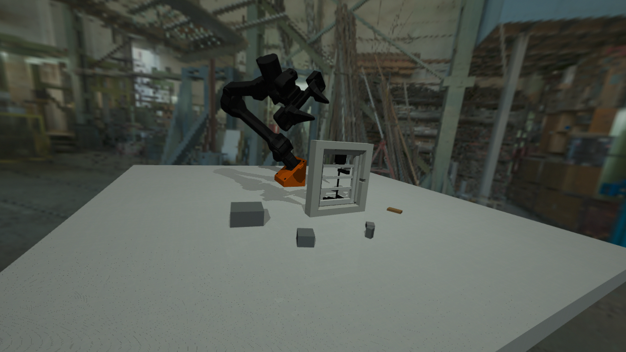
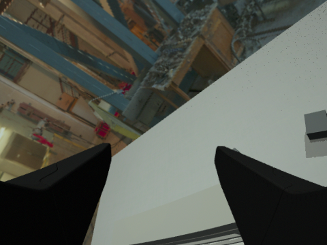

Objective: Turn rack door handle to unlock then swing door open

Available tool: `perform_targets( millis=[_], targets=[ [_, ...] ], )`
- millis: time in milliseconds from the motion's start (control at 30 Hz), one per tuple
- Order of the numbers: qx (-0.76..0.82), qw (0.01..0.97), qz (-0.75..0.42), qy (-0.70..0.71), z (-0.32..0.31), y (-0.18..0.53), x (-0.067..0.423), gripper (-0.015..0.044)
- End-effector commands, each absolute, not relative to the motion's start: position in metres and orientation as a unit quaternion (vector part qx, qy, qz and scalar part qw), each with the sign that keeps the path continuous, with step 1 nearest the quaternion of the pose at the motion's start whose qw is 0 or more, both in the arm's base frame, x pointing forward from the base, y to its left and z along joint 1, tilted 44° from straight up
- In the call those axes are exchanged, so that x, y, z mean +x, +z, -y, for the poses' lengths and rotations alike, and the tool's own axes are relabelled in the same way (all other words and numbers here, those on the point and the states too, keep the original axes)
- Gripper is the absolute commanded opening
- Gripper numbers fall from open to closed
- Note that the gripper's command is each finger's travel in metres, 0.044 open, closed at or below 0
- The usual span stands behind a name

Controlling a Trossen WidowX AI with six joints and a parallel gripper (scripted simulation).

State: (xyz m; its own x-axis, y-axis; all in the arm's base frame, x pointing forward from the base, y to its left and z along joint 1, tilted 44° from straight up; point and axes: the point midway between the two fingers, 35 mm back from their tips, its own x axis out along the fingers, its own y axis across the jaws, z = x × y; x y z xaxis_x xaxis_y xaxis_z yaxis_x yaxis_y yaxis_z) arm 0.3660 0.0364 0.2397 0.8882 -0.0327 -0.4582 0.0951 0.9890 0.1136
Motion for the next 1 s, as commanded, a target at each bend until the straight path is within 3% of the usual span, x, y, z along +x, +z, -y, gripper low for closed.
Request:
perform_targets(
  millis=[0,967],
  targets=[
    [0.069,0.954,-0.288,-0.051,-0.045,0.221,0.370,0.0288],
    [-0.055,0.814,-0.546,-0.191,-0.091,0.128,0.349,0.0288]
  ],
)
